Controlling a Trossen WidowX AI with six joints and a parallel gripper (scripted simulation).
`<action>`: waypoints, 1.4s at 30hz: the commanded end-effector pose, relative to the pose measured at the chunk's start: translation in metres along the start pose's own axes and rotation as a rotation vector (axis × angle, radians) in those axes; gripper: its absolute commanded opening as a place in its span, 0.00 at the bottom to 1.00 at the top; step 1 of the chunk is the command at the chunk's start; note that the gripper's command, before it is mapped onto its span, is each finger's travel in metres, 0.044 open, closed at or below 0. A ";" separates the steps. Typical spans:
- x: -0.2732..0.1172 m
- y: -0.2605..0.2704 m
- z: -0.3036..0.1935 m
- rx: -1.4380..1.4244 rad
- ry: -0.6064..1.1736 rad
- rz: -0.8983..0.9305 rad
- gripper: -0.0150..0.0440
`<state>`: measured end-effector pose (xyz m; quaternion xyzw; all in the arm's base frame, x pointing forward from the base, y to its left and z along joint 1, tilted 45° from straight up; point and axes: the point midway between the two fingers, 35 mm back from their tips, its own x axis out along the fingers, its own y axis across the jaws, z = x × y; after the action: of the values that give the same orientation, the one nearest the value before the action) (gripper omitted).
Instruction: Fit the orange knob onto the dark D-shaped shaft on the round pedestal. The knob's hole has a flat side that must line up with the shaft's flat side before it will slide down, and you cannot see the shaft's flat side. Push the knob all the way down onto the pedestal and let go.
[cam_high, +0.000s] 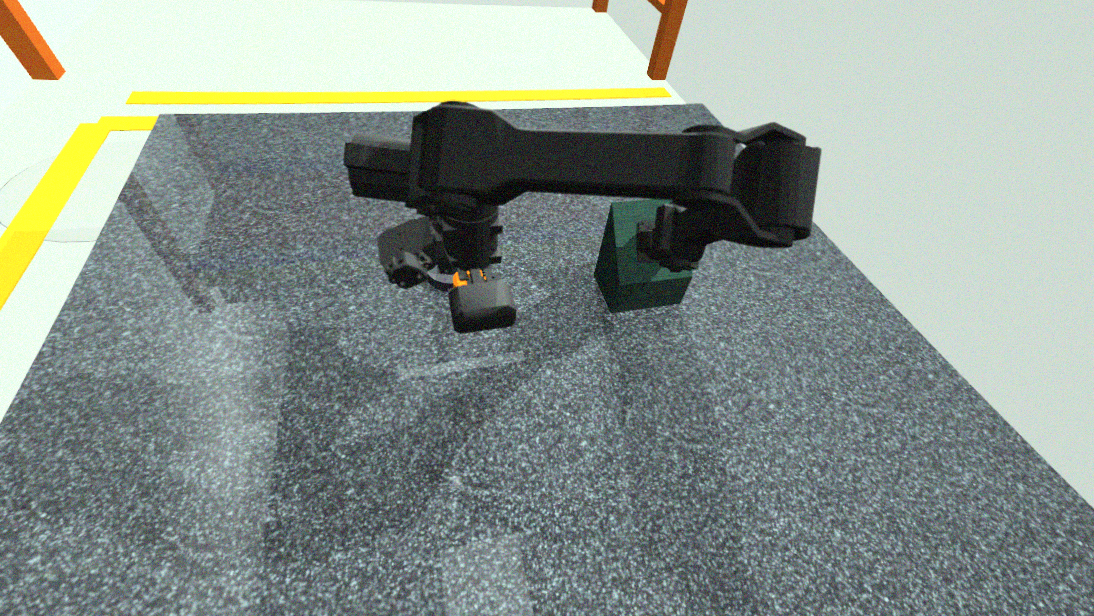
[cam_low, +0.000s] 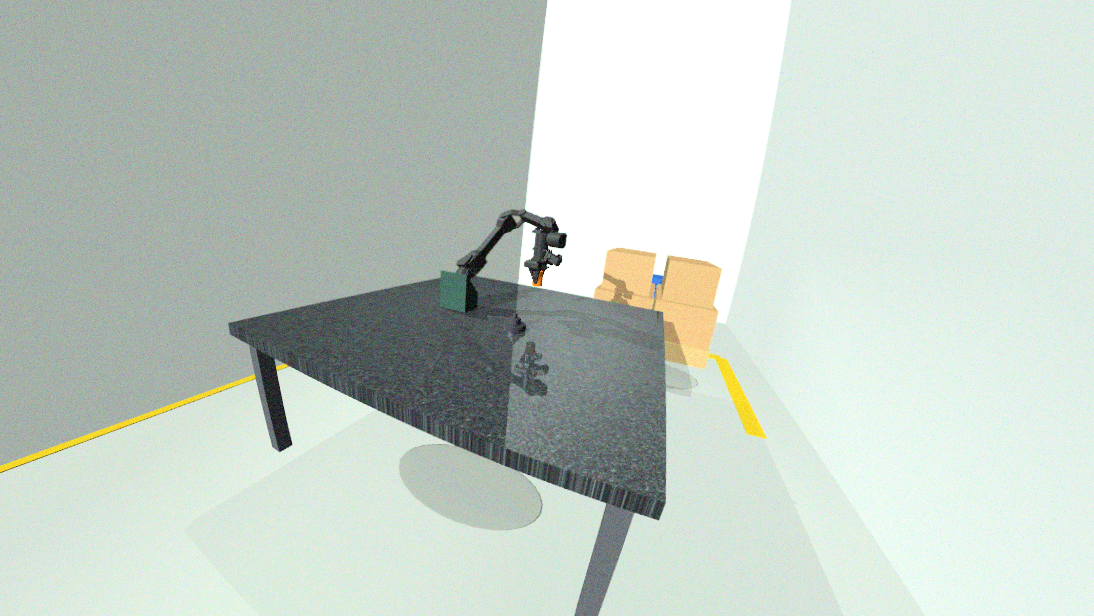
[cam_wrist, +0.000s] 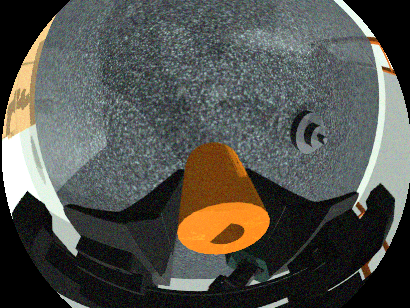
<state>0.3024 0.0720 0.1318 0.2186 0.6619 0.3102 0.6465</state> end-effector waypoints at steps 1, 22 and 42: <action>0.001 -0.013 0.004 -0.005 -0.003 -0.006 0.25; 0.013 -0.080 0.016 -0.004 -0.006 -0.013 0.25; 0.027 -0.143 0.015 -0.005 -0.006 -0.011 0.25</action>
<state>0.3312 -0.0026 0.0218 0.2170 0.6614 0.3071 0.6490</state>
